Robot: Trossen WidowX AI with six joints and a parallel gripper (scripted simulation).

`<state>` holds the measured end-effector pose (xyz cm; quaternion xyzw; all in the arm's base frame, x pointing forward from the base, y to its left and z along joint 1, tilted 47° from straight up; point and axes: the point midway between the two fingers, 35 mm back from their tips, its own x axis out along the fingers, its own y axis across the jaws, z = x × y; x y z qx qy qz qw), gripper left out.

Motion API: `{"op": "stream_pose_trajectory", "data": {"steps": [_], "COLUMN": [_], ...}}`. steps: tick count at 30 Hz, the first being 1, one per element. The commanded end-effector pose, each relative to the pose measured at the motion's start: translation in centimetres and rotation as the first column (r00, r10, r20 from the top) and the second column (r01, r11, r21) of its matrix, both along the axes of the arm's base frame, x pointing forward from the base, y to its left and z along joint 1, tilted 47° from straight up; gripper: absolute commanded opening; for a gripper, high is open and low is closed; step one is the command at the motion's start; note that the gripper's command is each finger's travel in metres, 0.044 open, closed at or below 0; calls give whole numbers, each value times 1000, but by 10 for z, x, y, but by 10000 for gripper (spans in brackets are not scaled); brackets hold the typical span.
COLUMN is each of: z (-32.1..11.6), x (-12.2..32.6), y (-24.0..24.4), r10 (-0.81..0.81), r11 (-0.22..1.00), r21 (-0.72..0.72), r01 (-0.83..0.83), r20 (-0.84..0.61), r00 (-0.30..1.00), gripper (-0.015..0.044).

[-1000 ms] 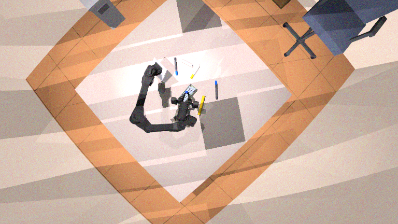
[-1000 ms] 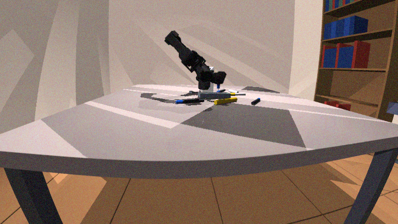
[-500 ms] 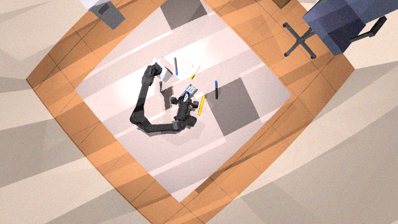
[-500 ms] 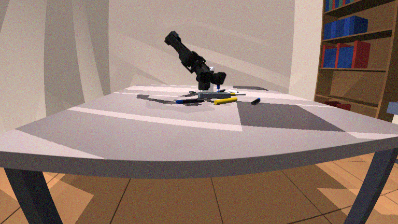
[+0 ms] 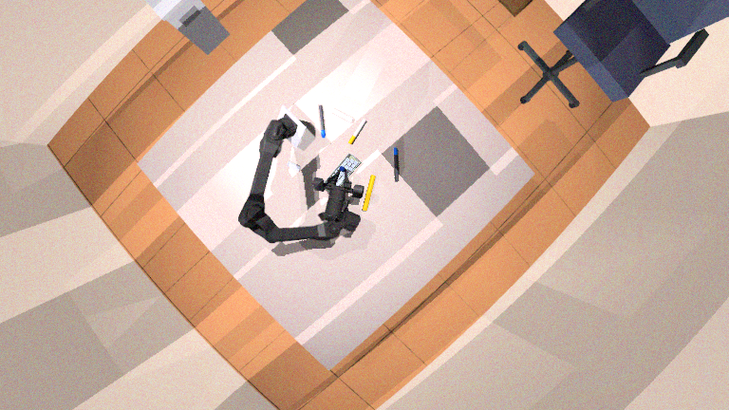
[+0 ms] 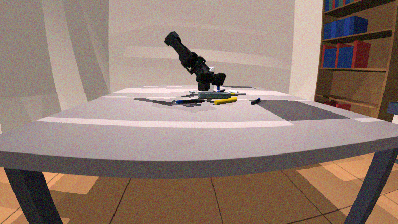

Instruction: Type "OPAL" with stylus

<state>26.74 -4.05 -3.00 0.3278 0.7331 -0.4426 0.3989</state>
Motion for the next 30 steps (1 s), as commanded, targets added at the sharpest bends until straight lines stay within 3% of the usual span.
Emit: {"op": "stream_pose_trajectory", "data": {"steps": [1,21,30], "z": [-2,-3,22], "x": [0,0,0], "y": [-3,-4,22], "r10": [3,3,3], "r11": [1000,1000,1000], "r21": [-4,-4,-2], "r01": [-3,-3,-3], "r20": [2,2,2], "r00": [1000,1000,1000], "gripper": [81,81,81]}}
